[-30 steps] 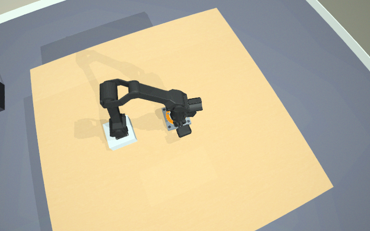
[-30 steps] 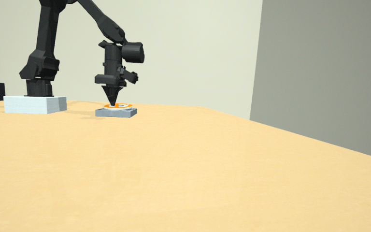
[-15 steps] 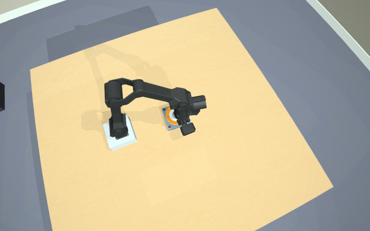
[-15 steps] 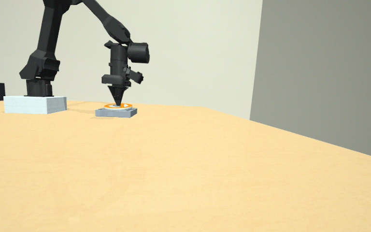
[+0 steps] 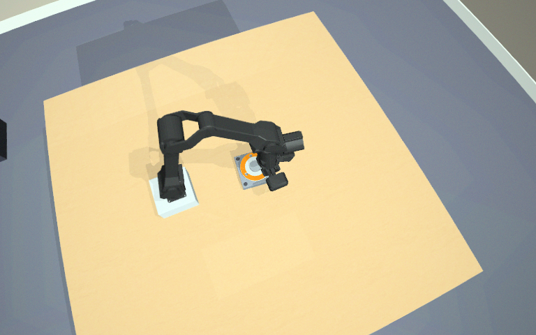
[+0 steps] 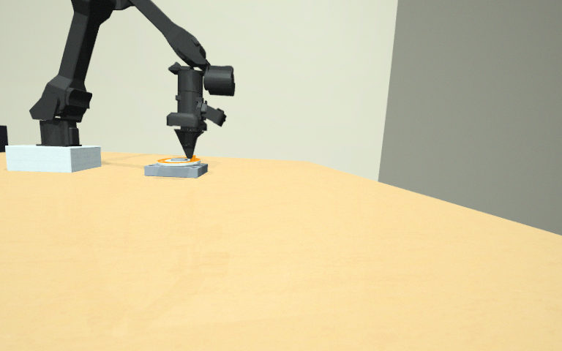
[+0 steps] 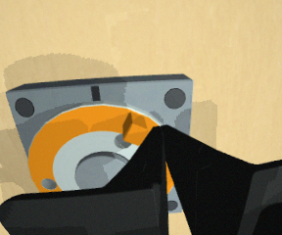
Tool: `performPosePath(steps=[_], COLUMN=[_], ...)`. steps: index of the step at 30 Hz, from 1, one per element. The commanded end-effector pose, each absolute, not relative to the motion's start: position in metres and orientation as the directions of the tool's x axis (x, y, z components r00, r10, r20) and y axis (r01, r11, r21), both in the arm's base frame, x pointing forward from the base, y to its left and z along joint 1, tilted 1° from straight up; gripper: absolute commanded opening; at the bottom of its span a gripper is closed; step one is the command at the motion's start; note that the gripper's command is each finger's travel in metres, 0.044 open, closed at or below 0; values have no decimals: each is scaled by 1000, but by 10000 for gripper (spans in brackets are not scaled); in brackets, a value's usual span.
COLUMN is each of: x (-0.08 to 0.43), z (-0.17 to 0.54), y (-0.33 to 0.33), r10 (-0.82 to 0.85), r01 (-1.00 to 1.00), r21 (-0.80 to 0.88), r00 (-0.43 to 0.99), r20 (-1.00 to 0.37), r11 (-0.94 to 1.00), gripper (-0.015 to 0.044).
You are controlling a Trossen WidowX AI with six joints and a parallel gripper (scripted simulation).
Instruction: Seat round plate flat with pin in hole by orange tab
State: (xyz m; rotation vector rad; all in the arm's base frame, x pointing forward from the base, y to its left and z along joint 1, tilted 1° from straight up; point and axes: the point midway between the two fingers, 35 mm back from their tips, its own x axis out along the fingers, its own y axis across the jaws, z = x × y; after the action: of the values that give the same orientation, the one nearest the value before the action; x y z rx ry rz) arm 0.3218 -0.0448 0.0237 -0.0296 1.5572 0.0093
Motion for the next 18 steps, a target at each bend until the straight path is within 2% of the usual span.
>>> performPosePath(steps=[1,18], x=[326,336], z=[24,26], y=[-39,-23], r10=[-7,-6], r01=[-24,-24], r21=[-7,-6], r00=[11,12], r20=[-1000,-1000], r11=[1000,1000], gripper=[0,0])
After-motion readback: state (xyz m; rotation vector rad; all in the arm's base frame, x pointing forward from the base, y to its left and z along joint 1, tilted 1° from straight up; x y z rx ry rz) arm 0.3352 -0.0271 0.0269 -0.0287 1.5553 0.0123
